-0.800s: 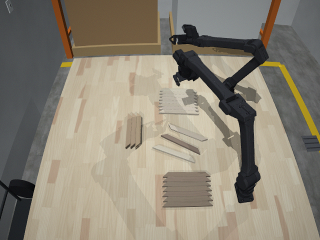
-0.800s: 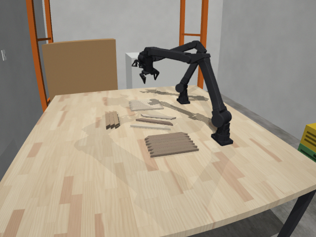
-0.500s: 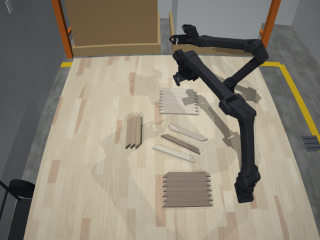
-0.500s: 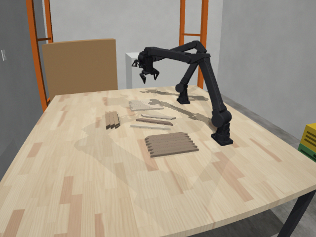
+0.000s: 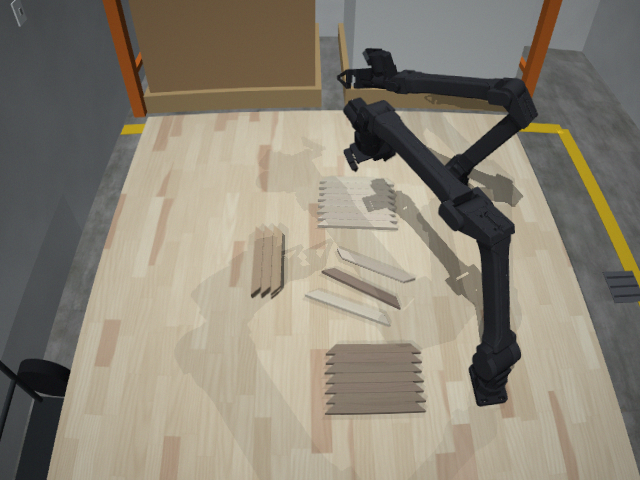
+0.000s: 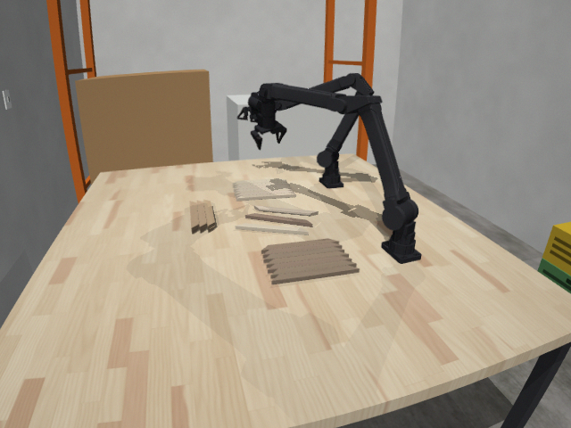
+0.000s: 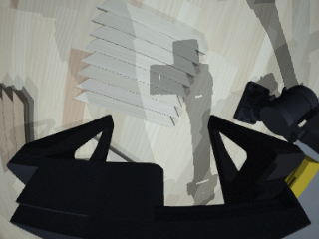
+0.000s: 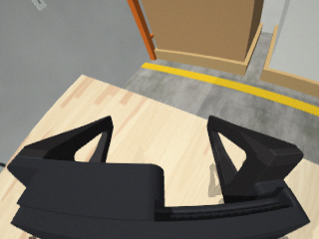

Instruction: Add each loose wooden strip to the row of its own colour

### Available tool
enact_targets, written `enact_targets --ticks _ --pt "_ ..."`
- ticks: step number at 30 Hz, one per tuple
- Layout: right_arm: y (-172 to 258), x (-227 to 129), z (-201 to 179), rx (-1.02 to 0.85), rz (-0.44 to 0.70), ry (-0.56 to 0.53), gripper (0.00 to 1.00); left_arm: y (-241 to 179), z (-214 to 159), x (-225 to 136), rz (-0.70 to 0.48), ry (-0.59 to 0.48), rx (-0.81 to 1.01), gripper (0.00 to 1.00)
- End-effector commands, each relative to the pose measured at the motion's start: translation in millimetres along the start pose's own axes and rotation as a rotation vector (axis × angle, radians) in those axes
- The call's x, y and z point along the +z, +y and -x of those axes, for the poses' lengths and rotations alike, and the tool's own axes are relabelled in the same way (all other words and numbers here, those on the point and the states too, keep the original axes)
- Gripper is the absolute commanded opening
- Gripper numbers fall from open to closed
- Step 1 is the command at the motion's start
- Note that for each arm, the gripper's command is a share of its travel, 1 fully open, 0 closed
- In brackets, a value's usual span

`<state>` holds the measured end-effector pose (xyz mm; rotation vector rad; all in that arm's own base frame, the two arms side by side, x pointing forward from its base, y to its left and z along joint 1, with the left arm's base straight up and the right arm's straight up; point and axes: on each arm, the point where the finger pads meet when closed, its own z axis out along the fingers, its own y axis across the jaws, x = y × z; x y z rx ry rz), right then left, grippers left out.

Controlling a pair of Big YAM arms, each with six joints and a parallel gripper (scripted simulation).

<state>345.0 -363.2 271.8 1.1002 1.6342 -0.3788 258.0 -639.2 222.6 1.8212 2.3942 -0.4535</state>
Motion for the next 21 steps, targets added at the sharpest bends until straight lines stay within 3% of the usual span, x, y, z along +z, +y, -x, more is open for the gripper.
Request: enact_targets --ticks 1,11,21 --pt "33.5 -9.4 46.0 -0.025 0.066 -0.091 1.00 30.2 5.2 -30.5 0.028 -0.076 -0.041 1.00" --pt "66.4 -8.4 40.8 -0.076 0.126 -0.074 1.00 89.6 1.1 -56.3 0.086 -0.180 -0.116 1.00" --pt "133.4 -38.3 59.1 -0.150 0.265 -0.125 1.00 179.7 -29.4 -125.9 0.211 -0.380 -0.238 1.00"
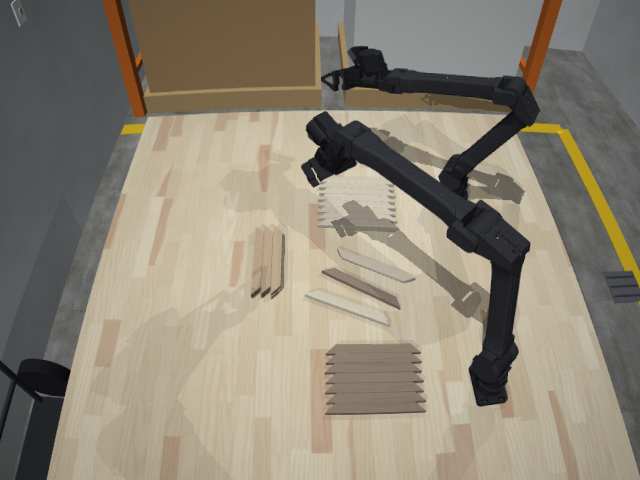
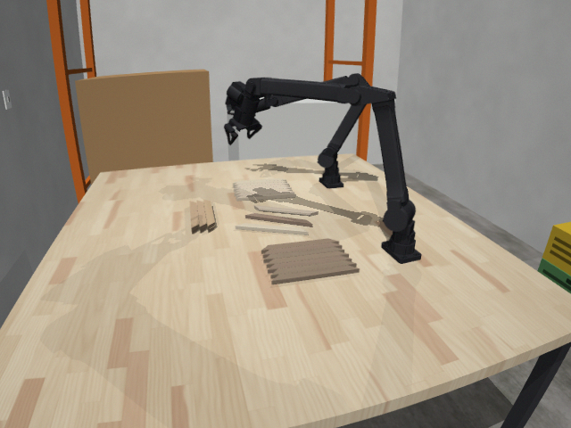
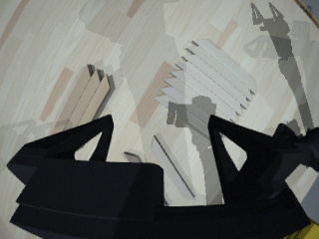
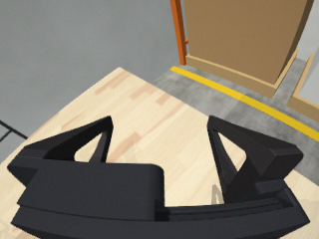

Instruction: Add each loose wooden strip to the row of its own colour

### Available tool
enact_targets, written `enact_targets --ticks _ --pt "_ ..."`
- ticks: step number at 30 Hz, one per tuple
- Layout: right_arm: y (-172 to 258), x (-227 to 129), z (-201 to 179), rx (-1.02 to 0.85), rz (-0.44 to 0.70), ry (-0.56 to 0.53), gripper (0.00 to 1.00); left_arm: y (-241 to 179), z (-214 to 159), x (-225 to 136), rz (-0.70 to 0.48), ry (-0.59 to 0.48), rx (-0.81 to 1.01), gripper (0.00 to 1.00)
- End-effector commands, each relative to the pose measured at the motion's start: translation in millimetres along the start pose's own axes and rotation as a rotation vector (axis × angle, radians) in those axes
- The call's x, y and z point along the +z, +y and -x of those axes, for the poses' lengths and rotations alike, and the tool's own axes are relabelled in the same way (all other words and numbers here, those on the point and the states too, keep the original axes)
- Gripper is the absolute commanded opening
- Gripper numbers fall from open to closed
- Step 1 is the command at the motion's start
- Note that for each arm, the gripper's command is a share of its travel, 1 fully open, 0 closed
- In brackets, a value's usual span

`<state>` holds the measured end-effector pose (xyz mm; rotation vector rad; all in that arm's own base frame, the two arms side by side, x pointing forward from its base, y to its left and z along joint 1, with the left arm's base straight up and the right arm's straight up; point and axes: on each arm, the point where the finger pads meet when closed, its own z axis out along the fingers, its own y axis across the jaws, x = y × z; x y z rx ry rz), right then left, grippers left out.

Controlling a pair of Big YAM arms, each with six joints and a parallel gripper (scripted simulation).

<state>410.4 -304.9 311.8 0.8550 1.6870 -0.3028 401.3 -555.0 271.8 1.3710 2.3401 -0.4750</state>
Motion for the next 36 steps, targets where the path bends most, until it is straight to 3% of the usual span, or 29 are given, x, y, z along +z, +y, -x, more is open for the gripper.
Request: enact_targets --ticks 1,7,11,15,21,24,36 --pt "42.3 -12.1 55.7 -0.047 0.080 -0.105 1.00 47.7 12.3 -39.9 0.058 -0.122 -0.064 1.00" --pt "62.5 -7.9 45.4 -0.079 0.116 -0.081 1.00 88.0 11.0 -63.1 0.110 -0.203 -0.111 1.00" --pt "98.4 -28.7 72.2 -0.100 0.193 -0.145 1.00 125.9 1.4 -96.4 0.177 -0.285 -0.155 1.00" --pt "124.8 -25.5 64.4 -0.135 0.239 -0.125 1.00 164.1 -9.7 -128.0 0.245 -0.367 -0.201 1.00" --pt "164.8 -54.2 82.8 -0.171 0.328 -0.175 1.00 218.2 -34.1 -178.9 0.356 -0.487 -0.269 1.00" --pt "167.8 -43.9 72.0 -0.183 0.326 -0.148 1.00 224.0 -34.6 -184.3 0.365 -0.508 -0.274 1.00" --pt "248.0 -100.8 92.4 -0.252 0.510 -0.223 1.00 306.0 -115.1 -297.3 0.630 -0.738 -0.396 1.00"
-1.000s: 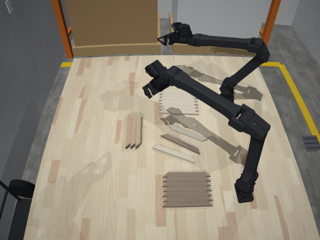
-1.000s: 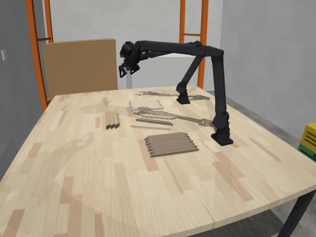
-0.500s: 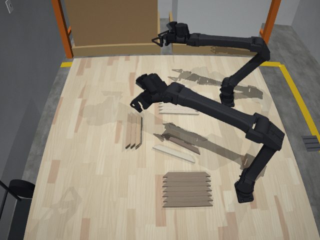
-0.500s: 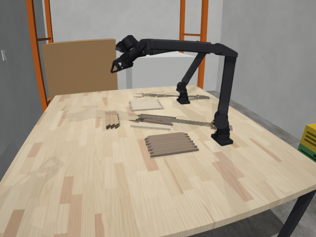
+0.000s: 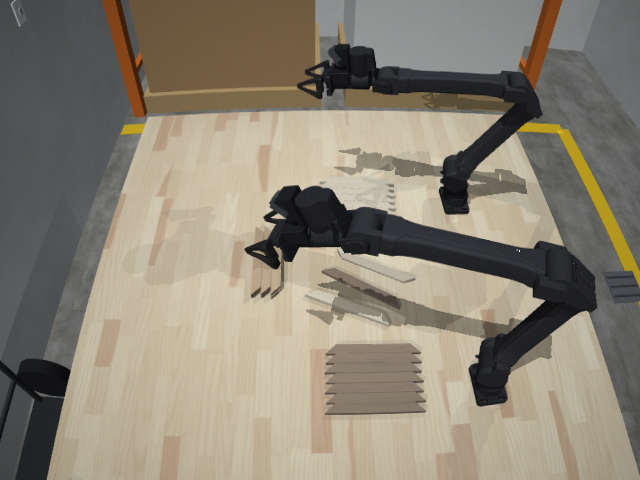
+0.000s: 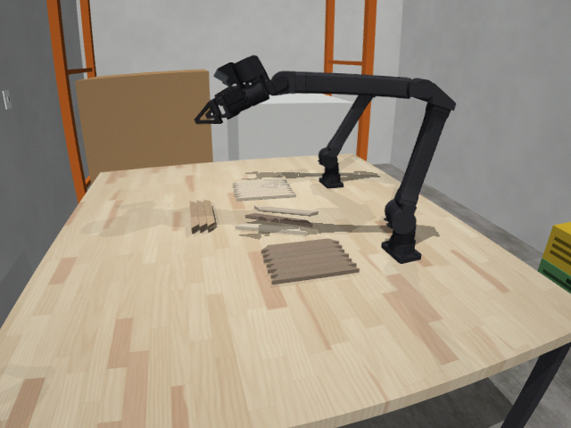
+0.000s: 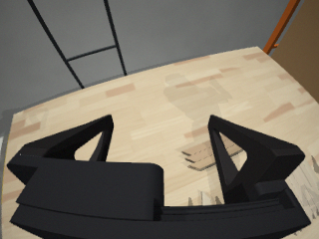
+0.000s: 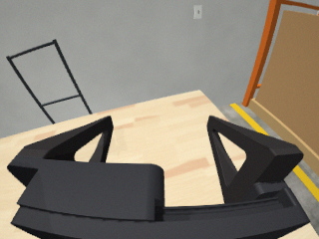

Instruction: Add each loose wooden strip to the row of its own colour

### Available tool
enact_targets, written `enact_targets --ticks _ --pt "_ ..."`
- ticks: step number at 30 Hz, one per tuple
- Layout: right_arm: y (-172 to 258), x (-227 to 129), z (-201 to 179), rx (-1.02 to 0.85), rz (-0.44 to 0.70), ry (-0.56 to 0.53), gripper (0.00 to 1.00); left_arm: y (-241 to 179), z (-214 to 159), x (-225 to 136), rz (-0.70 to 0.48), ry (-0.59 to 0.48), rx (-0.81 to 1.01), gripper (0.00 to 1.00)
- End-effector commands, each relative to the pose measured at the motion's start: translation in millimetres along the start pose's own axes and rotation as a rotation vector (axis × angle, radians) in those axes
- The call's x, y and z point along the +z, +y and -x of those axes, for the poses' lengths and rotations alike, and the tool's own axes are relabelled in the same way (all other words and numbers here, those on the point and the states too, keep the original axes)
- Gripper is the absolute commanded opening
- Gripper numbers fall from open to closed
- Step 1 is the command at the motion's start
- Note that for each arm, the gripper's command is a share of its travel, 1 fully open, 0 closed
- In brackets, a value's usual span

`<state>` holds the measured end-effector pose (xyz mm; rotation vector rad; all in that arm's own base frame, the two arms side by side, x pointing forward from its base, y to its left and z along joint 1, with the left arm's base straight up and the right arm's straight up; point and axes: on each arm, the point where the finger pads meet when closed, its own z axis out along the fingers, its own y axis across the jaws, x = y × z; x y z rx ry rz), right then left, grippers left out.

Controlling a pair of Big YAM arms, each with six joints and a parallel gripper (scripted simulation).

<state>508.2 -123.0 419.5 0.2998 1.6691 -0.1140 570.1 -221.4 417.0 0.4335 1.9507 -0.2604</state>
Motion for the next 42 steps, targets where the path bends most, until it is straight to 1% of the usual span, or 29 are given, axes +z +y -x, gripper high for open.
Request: enact_targets --ticks 1,2,4,5,6,9,13,18,21,22,23,25,26,27,29,30,32,33,34,35,38,39,40,41,42 --pt "30.5 -4.1 59.0 -0.046 0.054 -0.106 1.00 44.1 21.6 -29.3 0.074 -0.118 -0.042 1.00" --pt "37.7 -2.1 58.7 -0.052 0.069 -0.105 1.00 55.1 22.7 -36.4 0.098 -0.140 -0.048 1.00" --pt "37.7 -2.1 58.7 -0.052 0.069 -0.105 1.00 55.1 22.7 -36.4 0.098 -0.140 -0.048 1.00" --pt "40.9 -4.2 54.9 -0.059 0.076 -0.092 1.00 59.9 25.5 -40.6 0.105 -0.161 -0.051 1.00" --pt "49.1 -5.6 57.6 -0.061 0.092 -0.091 1.00 72.3 23.1 -47.9 0.129 -0.176 -0.055 1.00" --pt "72.6 -22.2 79.6 -0.079 0.142 -0.137 1.00 106.8 24.2 -74.9 0.210 -0.242 -0.077 1.00" --pt "96.5 -16.5 76.3 -0.101 0.187 -0.128 1.00 136.7 22.1 -102.5 0.283 -0.311 -0.093 1.00" --pt "116.8 -35.0 97.2 -0.114 0.229 -0.175 1.00 164.3 19.9 -133.9 0.360 -0.381 -0.102 1.00" --pt "121.5 -31.7 94.0 -0.117 0.238 -0.169 1.00 167.7 19.3 -138.8 0.369 -0.392 -0.103 1.00" --pt "119.0 -26.9 79.2 -0.122 0.235 -0.147 1.00 166.4 22.7 -138.6 0.367 -0.402 -0.101 1.00" --pt "124.5 -24.1 63.1 -0.124 0.248 -0.123 1.00 176.0 13.9 -139.9 0.390 -0.395 -0.106 1.00" --pt "131.4 -33.2 93.0 -0.120 0.261 -0.175 1.00 179.6 16.8 -153.0 0.408 -0.421 -0.105 1.00" --pt "135.3 -46.7 113.5 -0.116 0.273 -0.222 1.00 184.5 15.1 -158.8 0.423 -0.427 -0.110 1.00" --pt "136.9 -47.3 113.7 -0.117 0.277 -0.222 1.00 186.2 14.6 -161.2 0.429 -0.432 -0.110 1.00" --pt "140.7 -34.2 97.7 -0.124 0.279 -0.181 1.00 188.7 16.0 -164.7 0.436 -0.441 -0.110 1.00" --pt "141.3 -34.3 97.1 -0.124 0.281 -0.180 1.00 189.7 18.0 -165.2 0.437 -0.445 -0.109 1.00" --pt "132.1 -27.8 71.3 -0.128 0.266 -0.136 1.00 181.0 9.8 -150.4 0.410 -0.421 -0.108 1.00" --pt "138.9 -30.6 74.9 -0.124 0.278 -0.146 1.00 177.9 13.2 -160.7 0.413 -0.427 -0.102 1.00" --pt "136.4 -30.9 81.1 -0.118 0.272 -0.158 1.00 184.5 12.0 -164.4 0.428 -0.424 -0.105 1.00" --pt "128.6 -28.5 79.7 -0.113 0.256 -0.155 1.00 181.6 26.1 -170.1 0.425 -0.446 -0.094 1.00" --pt "128.7 -28.5 79.7 -0.113 0.257 -0.155 1.00 182.0 28.1 -171.2 0.428 -0.450 -0.094 1.00" --pt "128.3 -32.6 84.0 -0.112 0.258 -0.165 1.00 184.6 22.7 -162.4 0.426 -0.433 -0.098 1.00" --pt "121.8 -27.0 69.9 -0.096 0.245 -0.142 1.00 184.9 21.5 -160.5 0.425 -0.429 -0.099 0.42" --pt "139.0 -47.6 107.5 -0.088 0.282 -0.211 1.00 184.9 21.5 -160.5 0.425 -0.429 -0.099 0.42" --pt "122.2 -25.0 65.3 -0.112 0.244 -0.122 1.00 184.9 21.5 -160.5 0.425 -0.429 -0.099 0.42"
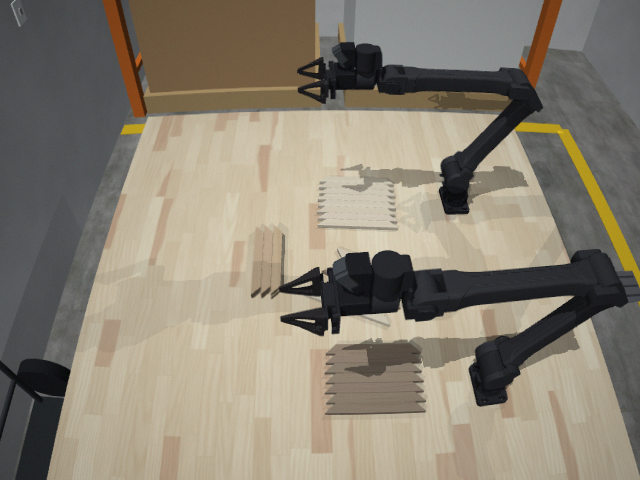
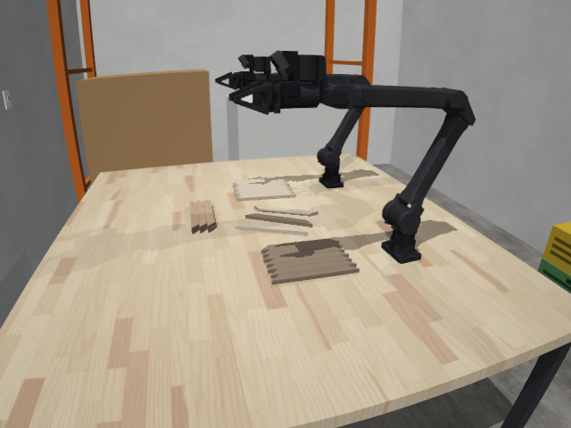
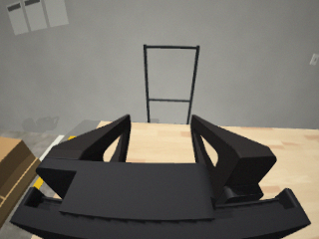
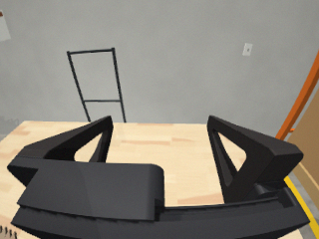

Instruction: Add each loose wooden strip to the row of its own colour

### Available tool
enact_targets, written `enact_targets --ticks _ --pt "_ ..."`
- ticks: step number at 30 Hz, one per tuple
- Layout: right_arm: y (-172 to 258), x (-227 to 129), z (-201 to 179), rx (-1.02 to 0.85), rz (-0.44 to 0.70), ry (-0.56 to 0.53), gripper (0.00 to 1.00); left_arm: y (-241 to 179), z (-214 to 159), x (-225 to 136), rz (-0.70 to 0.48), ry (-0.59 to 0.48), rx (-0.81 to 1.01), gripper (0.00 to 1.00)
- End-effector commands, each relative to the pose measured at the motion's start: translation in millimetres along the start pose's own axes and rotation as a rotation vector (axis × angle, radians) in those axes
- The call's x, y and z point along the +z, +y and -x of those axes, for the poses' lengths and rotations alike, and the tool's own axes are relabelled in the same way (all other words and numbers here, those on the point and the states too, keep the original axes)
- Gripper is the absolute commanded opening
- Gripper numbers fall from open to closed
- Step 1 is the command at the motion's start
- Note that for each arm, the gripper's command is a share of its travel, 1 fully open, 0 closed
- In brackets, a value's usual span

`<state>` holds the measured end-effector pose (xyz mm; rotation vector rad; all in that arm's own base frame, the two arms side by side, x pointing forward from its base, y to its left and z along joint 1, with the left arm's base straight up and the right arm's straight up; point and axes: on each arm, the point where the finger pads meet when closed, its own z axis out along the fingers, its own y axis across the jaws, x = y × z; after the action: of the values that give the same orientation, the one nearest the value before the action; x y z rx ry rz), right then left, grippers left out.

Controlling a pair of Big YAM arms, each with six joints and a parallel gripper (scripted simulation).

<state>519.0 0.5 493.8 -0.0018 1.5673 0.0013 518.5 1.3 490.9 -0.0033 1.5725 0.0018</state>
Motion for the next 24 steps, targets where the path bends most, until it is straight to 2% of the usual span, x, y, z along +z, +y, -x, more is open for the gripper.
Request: enact_targets --ticks 1,8,9,11,13,14,16,19,21,24 --pt "-8.4 3.2 3.0 0.002 -0.018 0.000 1.00 1.6 13.8 2.1 0.002 -0.024 0.003 0.42" --pt "-8.2 3.3 2.4 0.004 -0.018 -0.002 1.00 1.6 13.8 2.1 0.002 -0.024 0.003 0.42" --pt "-7.0 3.4 2.1 0.004 -0.015 -0.002 1.00 -14.5 -21.5 7.4 -0.030 0.050 -0.007 0.42" --pt "-8.8 3.3 1.6 0.005 -0.019 0.000 1.00 -19.8 -29.2 10.2 -0.039 0.073 -0.011 0.42" --pt "-8.8 3.3 1.6 0.005 -0.019 0.000 1.00 -19.8 -29.2 10.2 -0.039 0.073 -0.011 0.42" --pt "-8.8 3.3 1.6 0.005 -0.019 0.000 1.00 -22.4 0.5 13.0 -0.044 0.031 -0.015 0.42" --pt "-9.5 3.3 0.9 0.006 -0.020 0.002 1.00 -32.3 8.7 18.4 -0.062 0.039 -0.021 0.42" --pt "-8.6 3.4 0.2 0.007 -0.019 0.004 1.00 -53.7 -30.1 27.5 -0.098 0.143 -0.029 0.42" --pt "-8.2 3.4 -0.3 0.008 -0.018 0.006 1.00 -66.9 -36.7 31.0 -0.118 0.182 -0.033 0.42" --pt "-8.5 3.4 -0.7 0.009 -0.018 0.007 1.00 -89.8 -67.0 36.2 -0.152 0.274 -0.035 0.42"
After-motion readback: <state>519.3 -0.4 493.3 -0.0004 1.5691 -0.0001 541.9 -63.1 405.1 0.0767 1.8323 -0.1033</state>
